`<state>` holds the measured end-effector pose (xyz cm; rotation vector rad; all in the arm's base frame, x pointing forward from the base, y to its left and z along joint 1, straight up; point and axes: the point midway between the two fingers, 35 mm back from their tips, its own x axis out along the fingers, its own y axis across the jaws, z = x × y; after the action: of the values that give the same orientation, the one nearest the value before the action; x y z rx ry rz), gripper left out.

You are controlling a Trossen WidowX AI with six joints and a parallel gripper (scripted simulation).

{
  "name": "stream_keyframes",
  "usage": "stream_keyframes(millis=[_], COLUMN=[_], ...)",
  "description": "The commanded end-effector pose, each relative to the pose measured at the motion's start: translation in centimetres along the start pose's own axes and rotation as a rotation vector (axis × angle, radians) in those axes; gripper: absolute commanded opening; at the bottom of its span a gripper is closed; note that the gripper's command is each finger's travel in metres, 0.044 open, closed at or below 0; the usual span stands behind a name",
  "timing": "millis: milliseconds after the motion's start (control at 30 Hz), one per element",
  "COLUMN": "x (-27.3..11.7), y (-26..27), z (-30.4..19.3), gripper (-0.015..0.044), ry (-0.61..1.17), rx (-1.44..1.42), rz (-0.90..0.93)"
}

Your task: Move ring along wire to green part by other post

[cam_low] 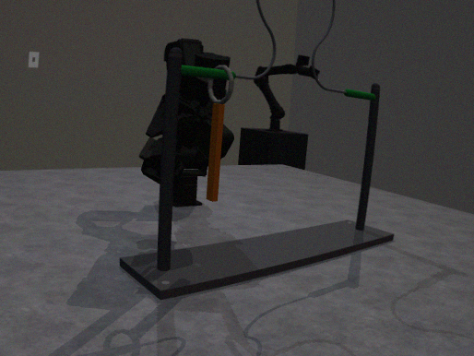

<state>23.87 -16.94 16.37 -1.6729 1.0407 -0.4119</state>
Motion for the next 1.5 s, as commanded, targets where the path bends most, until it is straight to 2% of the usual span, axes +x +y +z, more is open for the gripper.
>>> stream_keyframes(millis=[0, 233, 467, 700, 933, 1200, 1467], x=[1.6, 3.9, 4.4, 3.1, 0.2, 0.0, 1.1], y=[1.0, 2.6, 4.5, 6.4, 8.2, 8.1, 4.4], z=[1.3, 3.0, 3.8, 3.7, 3.2, 3.2, 4.4], gripper=[0.016, 0.016, 0.016, 0.016, 0.016, 0.016, 0.016], ry=[-0.111, -0.342, -0.577, -0.811, -1.028, -1.048, -1.047], rx=[0.184, 0.575, 0.948, 1.288, 1.568, 1.591, 1.588], rz=[0.0, 0.027, 0.114, 0.268, 0.491, 0.517, 0.516])
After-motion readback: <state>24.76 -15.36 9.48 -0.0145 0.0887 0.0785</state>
